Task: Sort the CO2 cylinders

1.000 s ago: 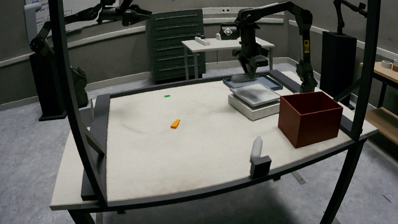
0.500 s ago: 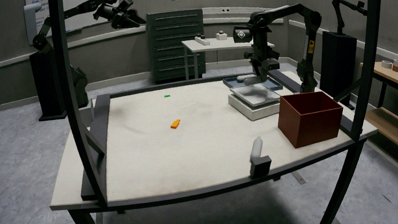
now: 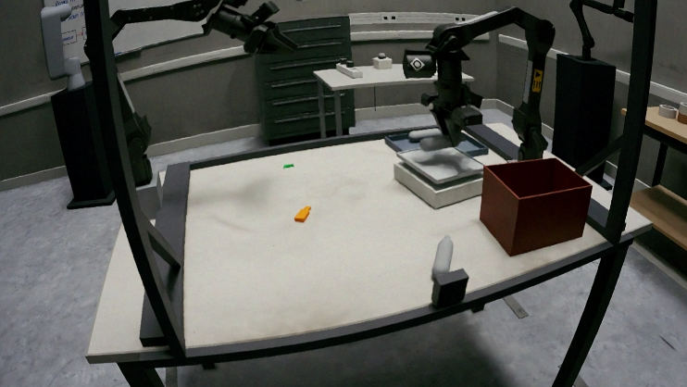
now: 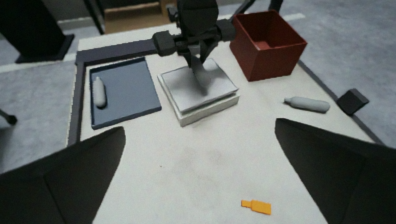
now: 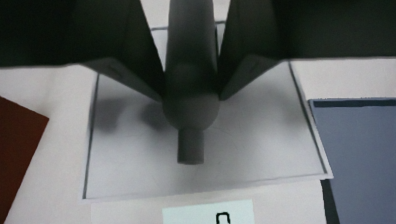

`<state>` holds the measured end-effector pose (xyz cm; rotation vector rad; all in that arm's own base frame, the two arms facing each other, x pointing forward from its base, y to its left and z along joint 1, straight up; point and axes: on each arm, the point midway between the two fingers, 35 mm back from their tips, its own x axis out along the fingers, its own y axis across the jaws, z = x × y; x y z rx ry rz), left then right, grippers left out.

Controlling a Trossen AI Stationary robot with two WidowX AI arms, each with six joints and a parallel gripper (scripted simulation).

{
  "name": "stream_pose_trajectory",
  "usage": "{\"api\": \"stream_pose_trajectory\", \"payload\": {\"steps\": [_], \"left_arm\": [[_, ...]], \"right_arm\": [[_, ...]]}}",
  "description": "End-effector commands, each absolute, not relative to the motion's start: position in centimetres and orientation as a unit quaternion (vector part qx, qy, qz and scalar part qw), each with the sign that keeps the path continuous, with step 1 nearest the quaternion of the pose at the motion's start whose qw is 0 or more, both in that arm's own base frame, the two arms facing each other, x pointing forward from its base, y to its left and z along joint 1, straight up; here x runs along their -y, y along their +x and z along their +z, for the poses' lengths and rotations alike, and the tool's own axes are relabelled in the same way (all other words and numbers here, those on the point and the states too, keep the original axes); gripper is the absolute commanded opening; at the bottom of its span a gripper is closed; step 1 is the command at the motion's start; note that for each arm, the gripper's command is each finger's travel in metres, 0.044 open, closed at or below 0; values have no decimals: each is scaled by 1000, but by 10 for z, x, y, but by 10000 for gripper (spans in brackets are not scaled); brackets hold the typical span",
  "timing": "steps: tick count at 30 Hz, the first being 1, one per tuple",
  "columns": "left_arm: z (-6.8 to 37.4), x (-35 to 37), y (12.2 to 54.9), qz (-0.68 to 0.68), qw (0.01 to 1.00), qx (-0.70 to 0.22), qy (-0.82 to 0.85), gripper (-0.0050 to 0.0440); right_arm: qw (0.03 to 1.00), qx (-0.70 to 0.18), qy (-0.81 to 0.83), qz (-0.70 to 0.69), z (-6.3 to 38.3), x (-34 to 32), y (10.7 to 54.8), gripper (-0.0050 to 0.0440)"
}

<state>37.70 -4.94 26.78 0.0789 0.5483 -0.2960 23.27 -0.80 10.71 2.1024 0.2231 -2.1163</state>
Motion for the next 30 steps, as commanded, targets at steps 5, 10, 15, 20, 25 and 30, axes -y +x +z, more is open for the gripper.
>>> {"api": "stream_pose_trajectory", "payload": {"steps": [5,10,15,20,25,30], "left_arm": [[258,89,428,-118,958,-260,32,440],[248,109,443,-108,960,-258,28,440],[247,110,444,-106,960,-257,27,440],[245,110,441,-108,959,-260,29,440],[245,110,441,-108,959,-260,29,440],[245,110,441,-108,959,-260,29,440]], "right_arm": [[77,-74,709,-697,112,9,236,-50],[77,-74,709,-697,112,9,236,-50],[76,-73,709,-697,112,8,236,-50],[76,-73,709,-697,112,8,236,-50],[77,-74,709,-697,103,9,231,-50],[77,-74,706,-700,90,9,230,-50]]}}
